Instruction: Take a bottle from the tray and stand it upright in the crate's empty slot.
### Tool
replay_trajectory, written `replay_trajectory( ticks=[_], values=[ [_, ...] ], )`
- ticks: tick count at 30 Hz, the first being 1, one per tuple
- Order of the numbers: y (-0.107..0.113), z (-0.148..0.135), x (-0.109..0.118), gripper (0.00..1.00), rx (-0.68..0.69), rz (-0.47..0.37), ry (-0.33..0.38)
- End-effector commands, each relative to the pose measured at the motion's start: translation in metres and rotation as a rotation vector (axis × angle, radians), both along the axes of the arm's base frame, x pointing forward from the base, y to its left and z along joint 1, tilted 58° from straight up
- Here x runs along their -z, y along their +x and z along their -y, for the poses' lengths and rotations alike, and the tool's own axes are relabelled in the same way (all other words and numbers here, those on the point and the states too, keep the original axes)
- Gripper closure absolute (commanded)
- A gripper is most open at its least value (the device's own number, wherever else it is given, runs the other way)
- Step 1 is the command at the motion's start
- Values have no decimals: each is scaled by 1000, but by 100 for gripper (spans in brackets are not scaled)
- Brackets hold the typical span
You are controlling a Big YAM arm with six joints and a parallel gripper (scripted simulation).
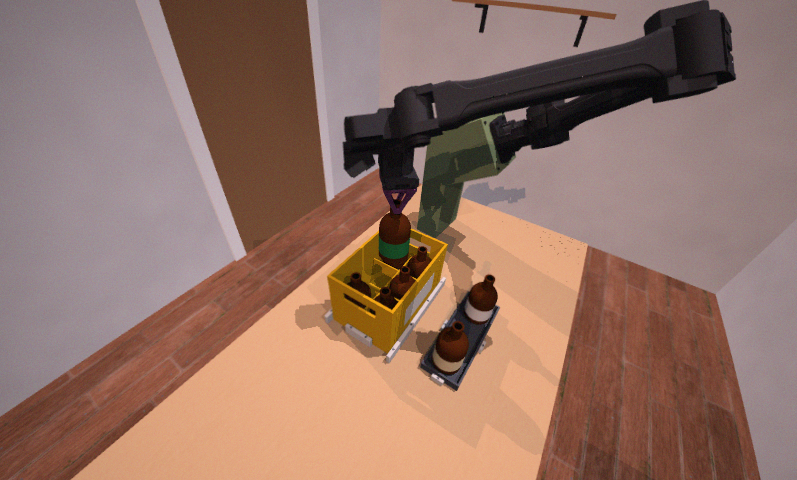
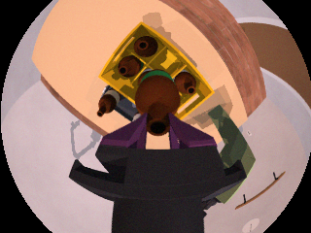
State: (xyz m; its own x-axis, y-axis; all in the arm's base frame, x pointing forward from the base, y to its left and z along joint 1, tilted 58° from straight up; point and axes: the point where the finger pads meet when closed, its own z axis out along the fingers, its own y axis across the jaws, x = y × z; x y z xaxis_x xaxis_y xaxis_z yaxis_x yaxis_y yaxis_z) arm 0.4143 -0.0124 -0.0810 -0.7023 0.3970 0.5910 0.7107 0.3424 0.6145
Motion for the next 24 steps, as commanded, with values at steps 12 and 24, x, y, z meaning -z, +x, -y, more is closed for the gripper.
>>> replay_trajectory(
  ticks=[12, 24],
  values=[
    [19, 28, 15, 100, 13, 40, -13],
    [20, 32, 24, 100, 9, 41, -12]
  ],
)
